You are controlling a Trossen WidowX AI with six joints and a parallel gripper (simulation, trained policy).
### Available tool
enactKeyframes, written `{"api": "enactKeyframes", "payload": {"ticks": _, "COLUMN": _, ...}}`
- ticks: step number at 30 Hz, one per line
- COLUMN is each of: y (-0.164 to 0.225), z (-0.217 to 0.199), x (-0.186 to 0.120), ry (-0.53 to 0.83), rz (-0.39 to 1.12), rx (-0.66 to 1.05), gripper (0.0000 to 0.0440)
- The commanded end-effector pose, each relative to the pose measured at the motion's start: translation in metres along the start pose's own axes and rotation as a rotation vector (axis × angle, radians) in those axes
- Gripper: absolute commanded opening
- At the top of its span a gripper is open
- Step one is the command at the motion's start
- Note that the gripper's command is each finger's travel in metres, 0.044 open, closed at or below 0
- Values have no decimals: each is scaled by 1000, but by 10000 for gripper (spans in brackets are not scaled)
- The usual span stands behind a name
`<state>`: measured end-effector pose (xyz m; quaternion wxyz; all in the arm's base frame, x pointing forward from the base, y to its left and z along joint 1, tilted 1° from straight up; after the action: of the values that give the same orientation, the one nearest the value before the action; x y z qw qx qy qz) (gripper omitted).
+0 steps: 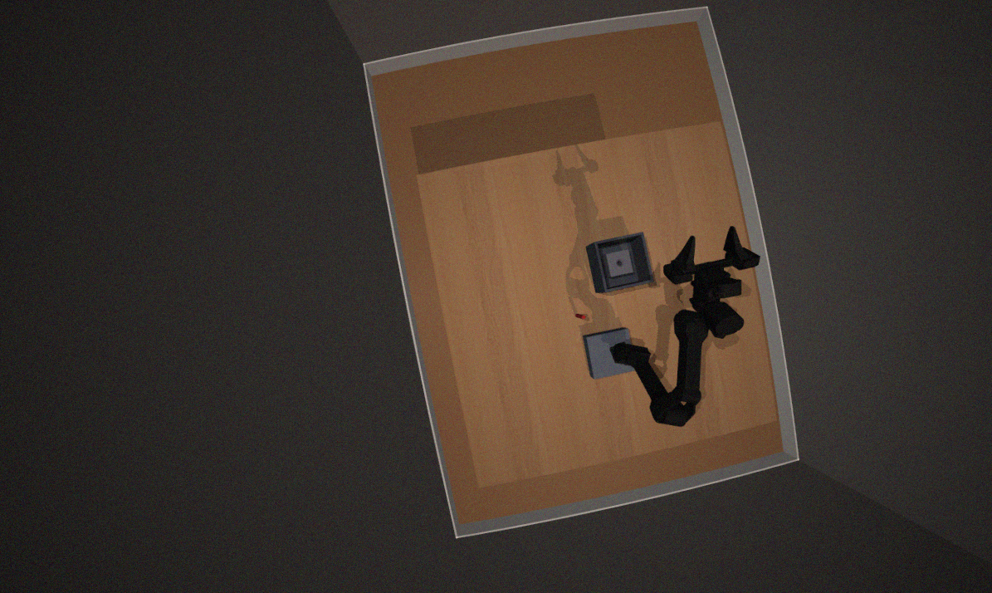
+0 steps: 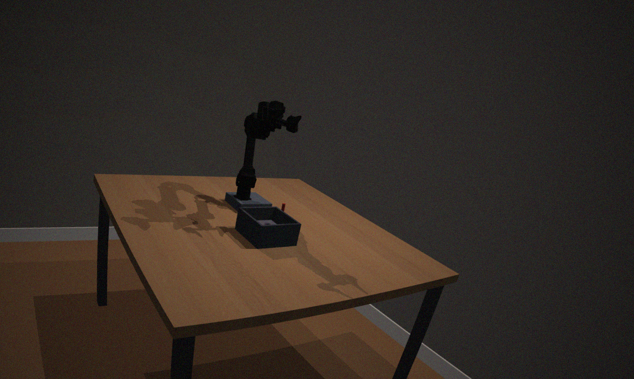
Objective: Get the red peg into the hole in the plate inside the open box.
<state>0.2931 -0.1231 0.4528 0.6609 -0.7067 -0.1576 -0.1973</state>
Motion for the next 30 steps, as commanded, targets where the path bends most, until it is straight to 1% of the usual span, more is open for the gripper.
{"api": "enactKeyframes", "payload": {"ticks": 1, "y": 4, "z": -1, "x": 1, "ry": 11, "rz": 19, "rx": 8, "gripper": 418}}
{"api": "enactKeyframes", "payload": {"ticks": 2, "y": 9, "z": -2, "x": 2, "ry": 22, "rz": 42, "rx": 22, "gripper": 434}}
{"api": "enactKeyframes", "payload": {"ticks": 3, "y": 15, "z": -3, "x": 3, "ry": 32, "rz": 69, "rx": 41, "gripper": 440}}
{"api": "enactKeyframes", "payload": {"ticks": 16, "y": 91, "z": 14, "x": 10, "ry": 157, "rz": 395, "rx": 320, "gripper": 440}}
{"api": "enactKeyframes", "payload": {"ticks": 23, "y": 130, "z": 36, "x": 3, "ry": 221, "rz": 589, "rx": 445, "gripper": 440}}
{"api": "enactKeyframes", "payload": {"ticks": 30, "y": 164, "z": 64, "x": -13, "ry": 284, "rz": 798, "rx": 543, "gripper": 440}}
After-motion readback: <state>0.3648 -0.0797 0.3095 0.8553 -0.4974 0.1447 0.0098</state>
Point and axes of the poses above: the point midway between the two fingers, 35 mm back from their tips, its own x axis out along the fingers, its own z axis across the jaws, y = z × x, the point moved 2 cm from there along -x, back along the fingers, and after that the axes turned 10 degrees about x, right-handed, at the moved point
